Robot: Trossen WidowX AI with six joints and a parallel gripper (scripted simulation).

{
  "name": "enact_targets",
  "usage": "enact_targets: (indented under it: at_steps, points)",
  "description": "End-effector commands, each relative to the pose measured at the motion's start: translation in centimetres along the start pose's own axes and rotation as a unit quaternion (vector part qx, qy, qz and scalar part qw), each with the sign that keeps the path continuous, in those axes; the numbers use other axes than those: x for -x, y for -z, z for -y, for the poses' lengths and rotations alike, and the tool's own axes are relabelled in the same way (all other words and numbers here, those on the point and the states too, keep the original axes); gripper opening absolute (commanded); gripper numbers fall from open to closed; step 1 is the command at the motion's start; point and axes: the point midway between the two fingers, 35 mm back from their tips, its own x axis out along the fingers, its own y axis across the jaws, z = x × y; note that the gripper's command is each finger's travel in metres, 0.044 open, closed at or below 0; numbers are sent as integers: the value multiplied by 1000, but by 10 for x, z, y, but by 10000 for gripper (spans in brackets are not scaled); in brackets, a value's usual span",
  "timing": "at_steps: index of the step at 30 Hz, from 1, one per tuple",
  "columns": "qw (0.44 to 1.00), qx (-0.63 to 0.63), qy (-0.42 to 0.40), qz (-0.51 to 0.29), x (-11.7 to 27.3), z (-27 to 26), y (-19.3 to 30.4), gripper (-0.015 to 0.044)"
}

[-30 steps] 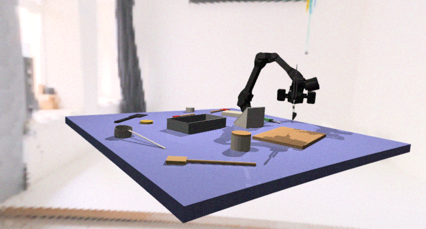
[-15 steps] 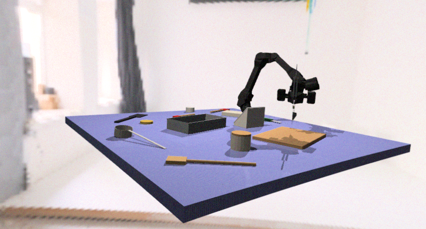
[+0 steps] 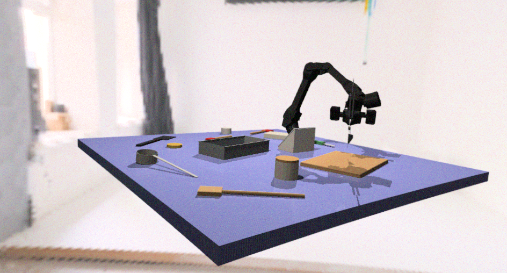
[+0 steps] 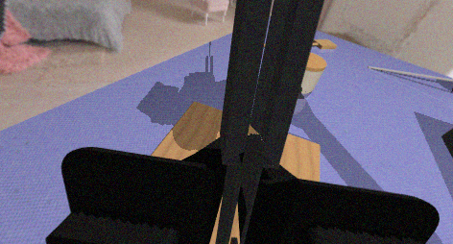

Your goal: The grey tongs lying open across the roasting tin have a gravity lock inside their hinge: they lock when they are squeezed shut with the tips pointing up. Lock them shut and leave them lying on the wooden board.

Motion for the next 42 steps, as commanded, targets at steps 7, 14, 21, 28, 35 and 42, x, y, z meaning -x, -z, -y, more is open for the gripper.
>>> enact_targets:
  at_steps: [7,14,21,28,35,42]
  points:
    - [993,12,13,-120,-15,-6,-4,-150]
    - [976,15,17,-216,-24,-7,-5,-150]
    - [951,17,15,-309,-28,-6,-7,-150]
    - [918,12,9,-397,-29,-4,-11,-150]
    - [877,1,-1,-480,-27,0,-18,-150]
    - [840,-11,-11,-542,-24,4,-24,-150]
